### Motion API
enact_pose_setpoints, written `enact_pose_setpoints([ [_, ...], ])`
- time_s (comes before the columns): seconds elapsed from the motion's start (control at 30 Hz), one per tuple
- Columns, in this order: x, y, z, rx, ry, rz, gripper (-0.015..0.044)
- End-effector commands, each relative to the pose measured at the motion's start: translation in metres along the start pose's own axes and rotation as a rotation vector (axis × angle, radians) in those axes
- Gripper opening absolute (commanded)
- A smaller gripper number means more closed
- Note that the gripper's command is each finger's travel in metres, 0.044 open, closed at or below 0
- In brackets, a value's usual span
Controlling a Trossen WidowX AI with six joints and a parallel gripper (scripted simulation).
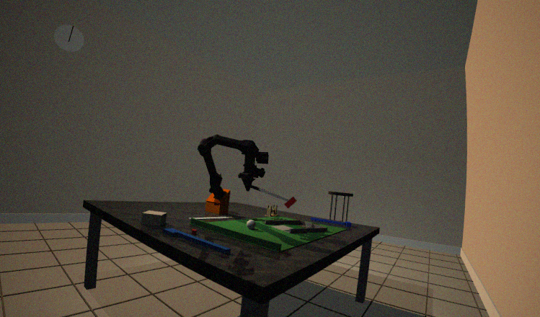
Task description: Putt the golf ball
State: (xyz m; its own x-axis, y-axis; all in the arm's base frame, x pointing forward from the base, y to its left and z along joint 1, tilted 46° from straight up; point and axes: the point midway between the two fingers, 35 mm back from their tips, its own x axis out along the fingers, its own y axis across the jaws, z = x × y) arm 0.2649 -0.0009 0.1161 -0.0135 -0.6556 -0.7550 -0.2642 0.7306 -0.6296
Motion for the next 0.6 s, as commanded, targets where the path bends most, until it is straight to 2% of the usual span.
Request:
enact_pose_setpoints([
  [0.0,0.000,-0.018,-0.015,0.121,-0.006,-0.013,0.0000],
  [0.57,0.007,-0.076,-0.087,0.635,0.004,-0.065,0.0000],
])
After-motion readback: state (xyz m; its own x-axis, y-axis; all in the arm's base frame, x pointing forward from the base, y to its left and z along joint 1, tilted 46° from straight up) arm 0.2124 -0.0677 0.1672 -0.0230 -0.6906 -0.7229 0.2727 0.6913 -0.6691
